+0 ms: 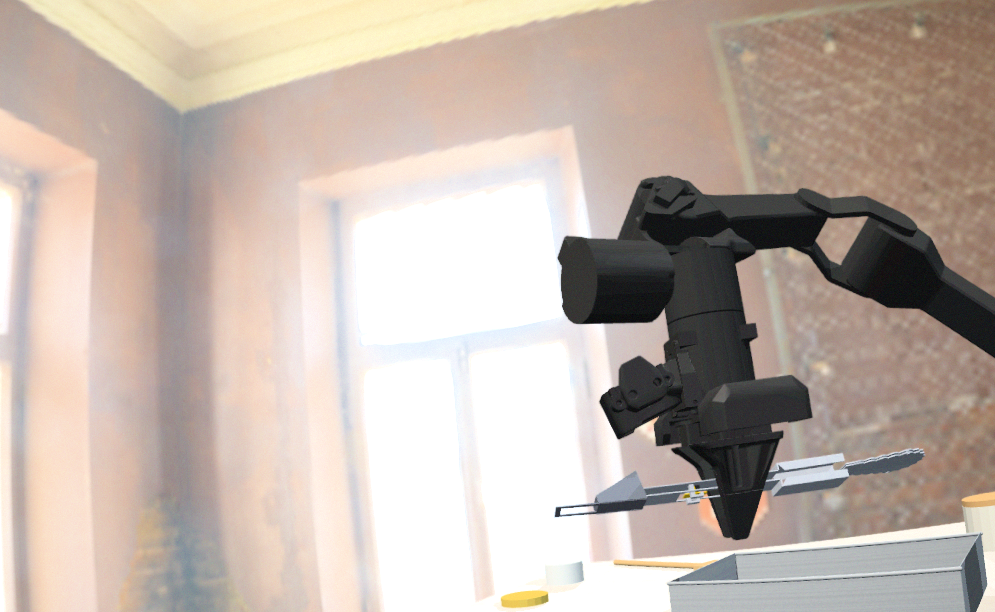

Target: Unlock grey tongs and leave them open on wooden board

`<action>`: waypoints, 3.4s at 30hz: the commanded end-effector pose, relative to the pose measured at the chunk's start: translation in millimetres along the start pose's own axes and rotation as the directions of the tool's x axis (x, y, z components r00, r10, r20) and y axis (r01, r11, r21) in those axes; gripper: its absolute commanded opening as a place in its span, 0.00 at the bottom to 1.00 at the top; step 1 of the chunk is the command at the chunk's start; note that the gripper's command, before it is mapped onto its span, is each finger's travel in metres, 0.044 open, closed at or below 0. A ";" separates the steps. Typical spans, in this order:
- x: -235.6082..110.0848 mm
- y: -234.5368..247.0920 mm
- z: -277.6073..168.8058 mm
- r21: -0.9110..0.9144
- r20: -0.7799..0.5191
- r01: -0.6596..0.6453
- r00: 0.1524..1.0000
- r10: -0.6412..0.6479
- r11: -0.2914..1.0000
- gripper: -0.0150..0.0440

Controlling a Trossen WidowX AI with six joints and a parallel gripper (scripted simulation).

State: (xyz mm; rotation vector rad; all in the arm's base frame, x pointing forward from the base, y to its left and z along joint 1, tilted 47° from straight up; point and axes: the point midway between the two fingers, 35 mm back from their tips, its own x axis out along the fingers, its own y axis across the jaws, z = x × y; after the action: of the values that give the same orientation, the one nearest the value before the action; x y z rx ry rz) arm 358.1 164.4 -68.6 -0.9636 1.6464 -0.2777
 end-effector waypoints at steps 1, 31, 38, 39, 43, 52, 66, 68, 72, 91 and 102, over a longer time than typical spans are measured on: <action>-6.0 37.1 -3.3 0.048 0.008 -0.009 1.000 0.008 0.999 0.00; -0.3 236.8 -76.1 0.470 -0.007 -0.007 1.000 0.012 0.883 0.00; -0.2 236.9 -76.4 0.470 0.018 0.001 1.000 -0.011 0.883 0.00; -0.2 237.0 -76.7 0.470 0.038 0.007 0.999 -0.028 0.883 0.00; -1.7 237.8 -78.2 0.469 0.160 0.036 0.979 -0.125 0.883 0.00; -16.6 241.0 -83.4 0.483 0.470 0.062 0.823 -0.318 0.874 0.00; -61.3 255.4 -107.5 0.458 0.830 -0.011 0.364 -0.423 0.889 0.00; -62.0 255.6 -108.0 0.457 0.833 -0.013 0.357 -0.423 0.889 0.00; -62.0 255.6 -108.0 0.457 0.833 -0.013 0.357 -0.423 0.889 0.00; -62.0 255.6 -108.0 0.457 0.833 -0.013 0.357 -0.423 0.889 0.00; -62.0 255.6 -108.0 0.457 0.833 -0.013 0.357 -0.423 0.889 0.00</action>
State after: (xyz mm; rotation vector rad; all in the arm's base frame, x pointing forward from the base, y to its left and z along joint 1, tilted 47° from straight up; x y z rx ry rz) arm 148.7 337.2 -153.4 -0.7708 0.3598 -0.1672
